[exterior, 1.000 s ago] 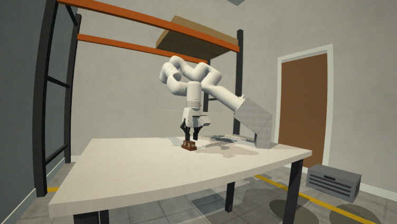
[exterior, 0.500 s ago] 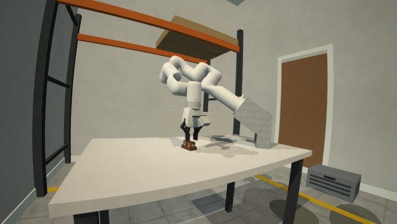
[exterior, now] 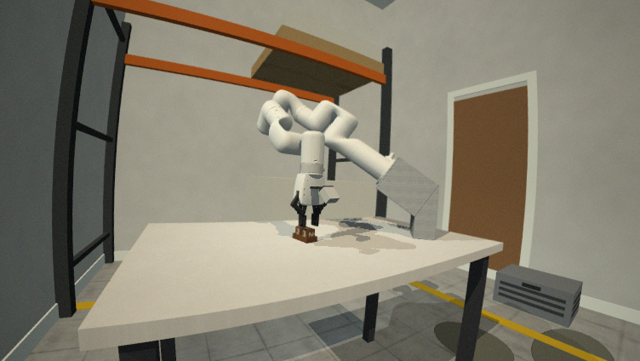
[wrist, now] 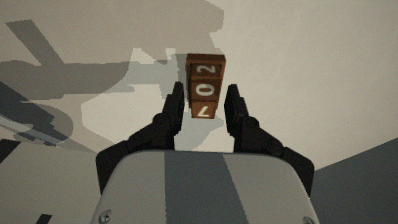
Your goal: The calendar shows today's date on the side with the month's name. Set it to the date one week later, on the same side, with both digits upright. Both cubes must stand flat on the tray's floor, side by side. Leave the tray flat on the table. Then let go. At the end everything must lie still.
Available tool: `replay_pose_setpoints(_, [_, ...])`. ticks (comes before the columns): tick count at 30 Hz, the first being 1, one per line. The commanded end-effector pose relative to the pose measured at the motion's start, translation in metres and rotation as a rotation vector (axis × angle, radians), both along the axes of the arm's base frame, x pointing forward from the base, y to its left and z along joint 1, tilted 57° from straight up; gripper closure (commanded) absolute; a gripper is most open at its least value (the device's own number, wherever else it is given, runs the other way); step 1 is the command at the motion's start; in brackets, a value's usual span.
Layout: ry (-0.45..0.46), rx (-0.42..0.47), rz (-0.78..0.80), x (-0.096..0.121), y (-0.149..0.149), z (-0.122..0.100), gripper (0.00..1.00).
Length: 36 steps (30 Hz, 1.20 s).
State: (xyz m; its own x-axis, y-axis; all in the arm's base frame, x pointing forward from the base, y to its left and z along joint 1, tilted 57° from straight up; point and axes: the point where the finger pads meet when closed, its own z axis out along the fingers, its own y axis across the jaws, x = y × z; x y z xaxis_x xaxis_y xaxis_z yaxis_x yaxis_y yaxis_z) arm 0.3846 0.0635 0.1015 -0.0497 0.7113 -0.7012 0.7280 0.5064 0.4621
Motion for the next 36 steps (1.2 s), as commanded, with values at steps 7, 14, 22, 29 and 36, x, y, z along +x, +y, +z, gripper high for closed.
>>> replay_pose_setpoints(7, [0.0,0.001,0.003,0.002,0.0,-0.002,0.51])
replay_pose_setpoints(14, [0.0,0.001,0.003,0.007,-0.004,-0.006,0.51])
replay_pose_setpoints(22, [0.0,0.001,0.003,0.016,-0.01,-0.013,0.51])
replay_pose_setpoints(29, [0.0,0.001,0.003,0.019,-0.012,-0.015,0.51])
replay_pose_setpoints(36, [0.0,0.001,0.003,0.019,-0.012,-0.015,0.51])
